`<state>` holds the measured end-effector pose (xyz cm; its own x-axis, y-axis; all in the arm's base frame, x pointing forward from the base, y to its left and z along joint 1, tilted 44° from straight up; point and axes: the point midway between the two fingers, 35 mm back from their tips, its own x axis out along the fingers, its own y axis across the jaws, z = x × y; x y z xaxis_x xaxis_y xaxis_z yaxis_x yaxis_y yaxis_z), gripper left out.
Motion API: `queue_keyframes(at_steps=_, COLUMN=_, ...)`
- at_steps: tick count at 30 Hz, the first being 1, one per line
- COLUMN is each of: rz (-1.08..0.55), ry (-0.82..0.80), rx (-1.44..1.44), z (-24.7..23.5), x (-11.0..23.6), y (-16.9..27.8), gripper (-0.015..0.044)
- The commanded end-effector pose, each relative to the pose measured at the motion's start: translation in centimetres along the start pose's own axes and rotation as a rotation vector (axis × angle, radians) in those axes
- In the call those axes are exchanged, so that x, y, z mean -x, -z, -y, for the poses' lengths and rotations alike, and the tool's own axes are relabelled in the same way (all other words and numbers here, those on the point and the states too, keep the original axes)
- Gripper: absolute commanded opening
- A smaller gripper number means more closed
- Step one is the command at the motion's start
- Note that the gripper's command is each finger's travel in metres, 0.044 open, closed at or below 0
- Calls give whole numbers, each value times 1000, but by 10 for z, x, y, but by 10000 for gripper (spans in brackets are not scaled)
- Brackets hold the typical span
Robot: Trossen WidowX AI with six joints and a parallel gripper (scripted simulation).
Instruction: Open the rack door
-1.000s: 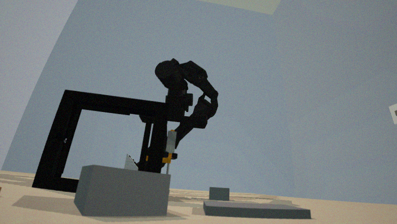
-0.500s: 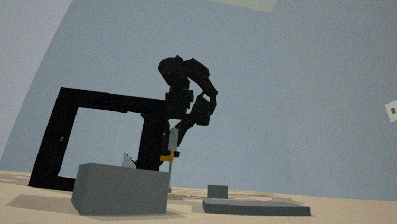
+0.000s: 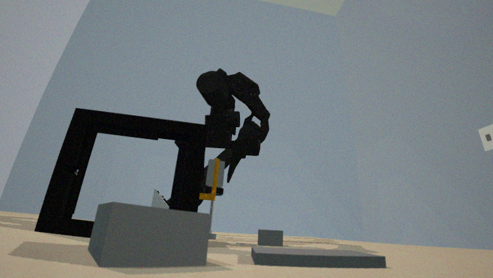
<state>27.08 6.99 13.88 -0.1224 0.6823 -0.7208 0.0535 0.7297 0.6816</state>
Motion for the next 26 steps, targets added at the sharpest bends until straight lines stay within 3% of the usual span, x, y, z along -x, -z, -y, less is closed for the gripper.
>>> queue_keyframes(at_steps=1, rz=11, ry=-1, rx=-13, z=-1, x=5, y=0, gripper=282)
queue_keyframes(at_steps=26, rz=108, ry=11, rx=-104, z=0, x=58, y=2, gripper=282)
